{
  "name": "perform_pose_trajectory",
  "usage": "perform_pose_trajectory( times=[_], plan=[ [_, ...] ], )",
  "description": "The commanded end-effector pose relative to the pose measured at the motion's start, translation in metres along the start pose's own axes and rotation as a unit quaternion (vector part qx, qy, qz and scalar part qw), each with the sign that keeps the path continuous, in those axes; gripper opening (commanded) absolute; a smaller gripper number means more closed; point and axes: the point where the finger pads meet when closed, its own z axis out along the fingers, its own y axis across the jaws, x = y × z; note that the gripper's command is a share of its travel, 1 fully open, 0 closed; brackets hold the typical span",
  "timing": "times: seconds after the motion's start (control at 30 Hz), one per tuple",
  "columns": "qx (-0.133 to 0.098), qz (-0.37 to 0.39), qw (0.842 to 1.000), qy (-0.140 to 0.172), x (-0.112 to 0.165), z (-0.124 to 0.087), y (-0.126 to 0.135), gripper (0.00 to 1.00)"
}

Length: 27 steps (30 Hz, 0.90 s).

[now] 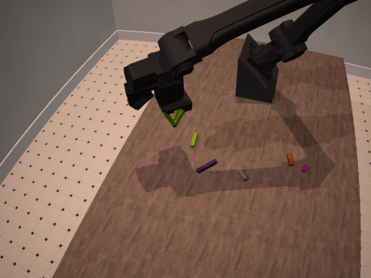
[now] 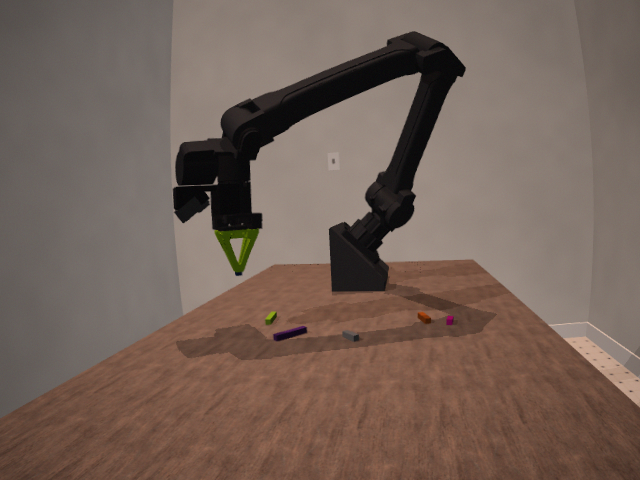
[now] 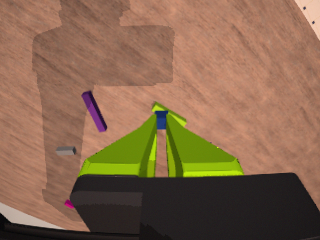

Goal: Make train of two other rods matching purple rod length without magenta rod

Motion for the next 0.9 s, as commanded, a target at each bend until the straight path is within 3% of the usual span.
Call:
perform_pose_trajectory(
  times=[0.0, 0.17, 0.23, 0.3, 0.6, 0.87],
  plan=[
    [-0.007, -0.004, 1.0, -0.006, -0.01, -0.013, -0.004, 0.05],
    [-0.005, -0.007, 1.0, -0.004, -0.009, -0.011, -0.002, 0.05],
    [0.001, -0.006, 1.0, -0.001, 0.008, -0.008, 0.01, 0.05],
    [0.001, -0.006, 1.0, -0.001, 0.008, -0.008, 0.01, 0.05],
    [-0.002, 0.053, 0.999, -0.005, 0.124, -0.006, 0.046, 0.05],
    [-0.006, 0.074, 0.997, -0.005, 0.12, -0.008, 0.036, 0.05]
  ],
)
